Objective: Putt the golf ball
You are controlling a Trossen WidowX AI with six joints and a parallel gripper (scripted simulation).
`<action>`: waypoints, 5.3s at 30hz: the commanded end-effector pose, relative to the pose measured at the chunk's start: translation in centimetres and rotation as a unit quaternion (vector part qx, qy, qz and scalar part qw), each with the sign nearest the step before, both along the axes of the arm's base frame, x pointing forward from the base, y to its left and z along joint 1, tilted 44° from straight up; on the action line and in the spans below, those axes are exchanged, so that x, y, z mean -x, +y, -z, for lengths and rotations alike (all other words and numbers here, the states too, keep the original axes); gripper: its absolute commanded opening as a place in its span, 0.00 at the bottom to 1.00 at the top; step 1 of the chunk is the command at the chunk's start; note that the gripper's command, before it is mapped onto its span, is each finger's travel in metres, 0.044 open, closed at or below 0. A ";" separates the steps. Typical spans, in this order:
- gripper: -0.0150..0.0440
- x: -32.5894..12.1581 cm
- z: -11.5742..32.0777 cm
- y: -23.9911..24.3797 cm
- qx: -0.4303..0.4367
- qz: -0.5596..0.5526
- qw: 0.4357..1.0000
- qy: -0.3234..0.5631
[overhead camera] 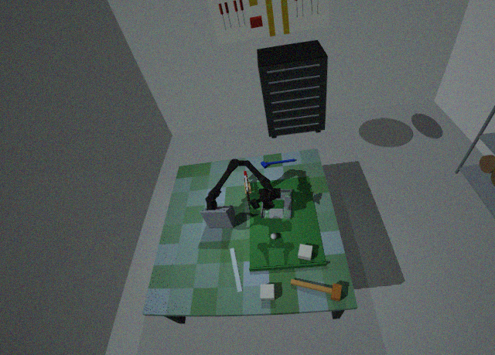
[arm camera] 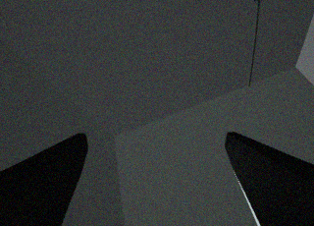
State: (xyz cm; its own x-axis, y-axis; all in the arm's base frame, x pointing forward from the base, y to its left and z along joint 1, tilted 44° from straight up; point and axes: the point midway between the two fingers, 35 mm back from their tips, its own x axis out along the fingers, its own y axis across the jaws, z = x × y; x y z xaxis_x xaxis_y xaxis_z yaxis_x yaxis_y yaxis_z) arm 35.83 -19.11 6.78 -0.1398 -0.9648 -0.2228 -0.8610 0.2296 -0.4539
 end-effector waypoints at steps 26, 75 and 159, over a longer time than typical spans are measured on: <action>1.00 7.1 4.1 21.6 -0.750 -0.193 0.632 -0.004; 1.00 10.1 0.5 32.4 -0.878 -0.319 0.350 -0.073; 0.25 10.2 -3.5 25.4 -0.867 -0.305 0.386 -0.078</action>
